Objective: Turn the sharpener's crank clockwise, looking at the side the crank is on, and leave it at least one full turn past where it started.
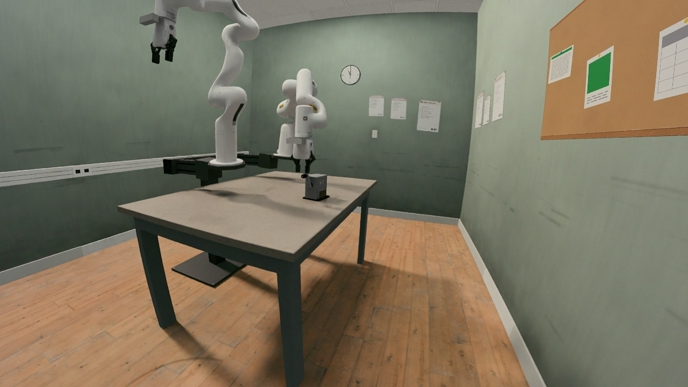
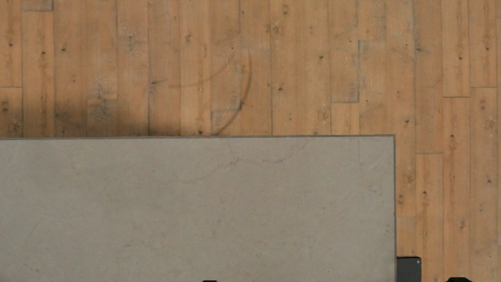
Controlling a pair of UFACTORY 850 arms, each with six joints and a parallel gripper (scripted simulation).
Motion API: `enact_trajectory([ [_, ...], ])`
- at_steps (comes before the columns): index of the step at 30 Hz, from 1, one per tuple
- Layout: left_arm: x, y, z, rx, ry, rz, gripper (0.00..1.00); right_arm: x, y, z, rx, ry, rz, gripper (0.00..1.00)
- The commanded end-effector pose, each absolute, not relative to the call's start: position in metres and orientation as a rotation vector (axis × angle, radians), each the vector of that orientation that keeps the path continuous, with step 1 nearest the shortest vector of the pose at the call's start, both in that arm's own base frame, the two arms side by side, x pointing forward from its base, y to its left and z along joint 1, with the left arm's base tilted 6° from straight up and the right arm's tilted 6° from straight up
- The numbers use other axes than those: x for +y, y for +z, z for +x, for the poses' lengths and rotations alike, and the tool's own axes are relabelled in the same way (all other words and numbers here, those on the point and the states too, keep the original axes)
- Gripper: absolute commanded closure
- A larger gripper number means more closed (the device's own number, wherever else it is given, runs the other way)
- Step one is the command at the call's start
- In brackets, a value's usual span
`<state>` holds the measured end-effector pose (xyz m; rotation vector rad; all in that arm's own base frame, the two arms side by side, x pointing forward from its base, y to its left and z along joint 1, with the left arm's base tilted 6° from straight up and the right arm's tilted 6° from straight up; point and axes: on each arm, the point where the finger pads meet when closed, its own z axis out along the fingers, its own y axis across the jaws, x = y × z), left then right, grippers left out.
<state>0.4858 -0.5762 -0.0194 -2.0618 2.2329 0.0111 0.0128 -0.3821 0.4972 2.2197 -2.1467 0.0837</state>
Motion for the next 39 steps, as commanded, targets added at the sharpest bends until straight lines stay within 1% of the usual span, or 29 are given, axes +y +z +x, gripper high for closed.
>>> enact_trajectory([
  [1, -0.577, -0.02, 0.487, 2.233, 0.007, -2.062, 0.45, -0.382, 0.498, 0.013, -2.146, 0.086, 2.219, 0.0],
  [39, -0.575, -0.052, 0.489, 2.233, 0.007, -2.062, 0.45, -0.382, 0.498, 0.013, -2.146, 0.086, 2.219, 0.0],
])
